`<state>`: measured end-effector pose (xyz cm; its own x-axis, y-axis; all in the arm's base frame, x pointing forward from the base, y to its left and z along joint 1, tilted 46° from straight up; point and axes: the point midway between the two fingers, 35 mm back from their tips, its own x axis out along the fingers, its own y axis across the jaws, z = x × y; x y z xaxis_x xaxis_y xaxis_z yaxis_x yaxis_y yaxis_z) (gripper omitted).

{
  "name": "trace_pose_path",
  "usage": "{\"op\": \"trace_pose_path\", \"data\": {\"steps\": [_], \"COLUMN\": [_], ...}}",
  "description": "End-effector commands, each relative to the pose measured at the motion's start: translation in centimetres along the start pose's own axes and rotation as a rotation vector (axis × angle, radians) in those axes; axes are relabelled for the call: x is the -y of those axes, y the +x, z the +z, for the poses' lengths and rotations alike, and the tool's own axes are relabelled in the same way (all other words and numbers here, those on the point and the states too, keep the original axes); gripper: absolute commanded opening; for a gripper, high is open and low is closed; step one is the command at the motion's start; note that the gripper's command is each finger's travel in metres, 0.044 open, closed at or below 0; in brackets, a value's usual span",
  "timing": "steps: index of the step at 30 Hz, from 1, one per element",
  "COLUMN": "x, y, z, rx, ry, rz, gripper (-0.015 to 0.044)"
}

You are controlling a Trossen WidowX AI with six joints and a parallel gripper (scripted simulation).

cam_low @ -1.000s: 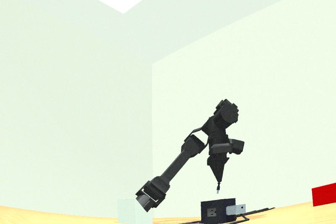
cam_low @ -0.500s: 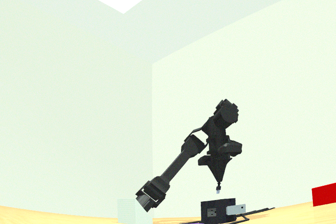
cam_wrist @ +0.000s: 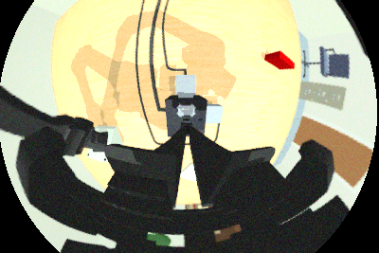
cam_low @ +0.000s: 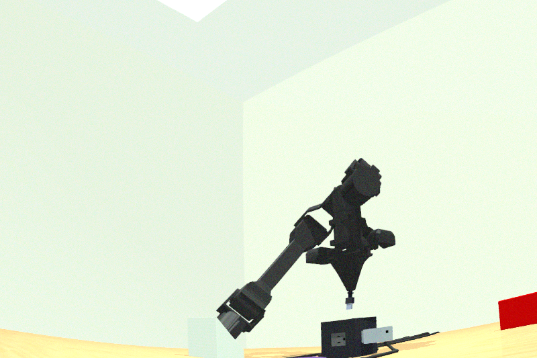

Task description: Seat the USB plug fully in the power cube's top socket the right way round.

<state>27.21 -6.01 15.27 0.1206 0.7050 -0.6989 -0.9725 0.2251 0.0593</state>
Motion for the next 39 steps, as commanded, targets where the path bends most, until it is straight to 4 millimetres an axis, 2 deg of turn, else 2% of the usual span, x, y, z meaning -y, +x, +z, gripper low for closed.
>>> {"op": "trace_pose_path", "data": {"steps": [1, 39], "x": [0.01, -0.01], "y": [0.01, 0.30], "z": [-0.02, 0.34], "rx": [0.000, 0.001], "ry": [-0.078, -0.073], "rz": [-0.001, 0.000], "gripper": [0.0000, 0.0000]}}
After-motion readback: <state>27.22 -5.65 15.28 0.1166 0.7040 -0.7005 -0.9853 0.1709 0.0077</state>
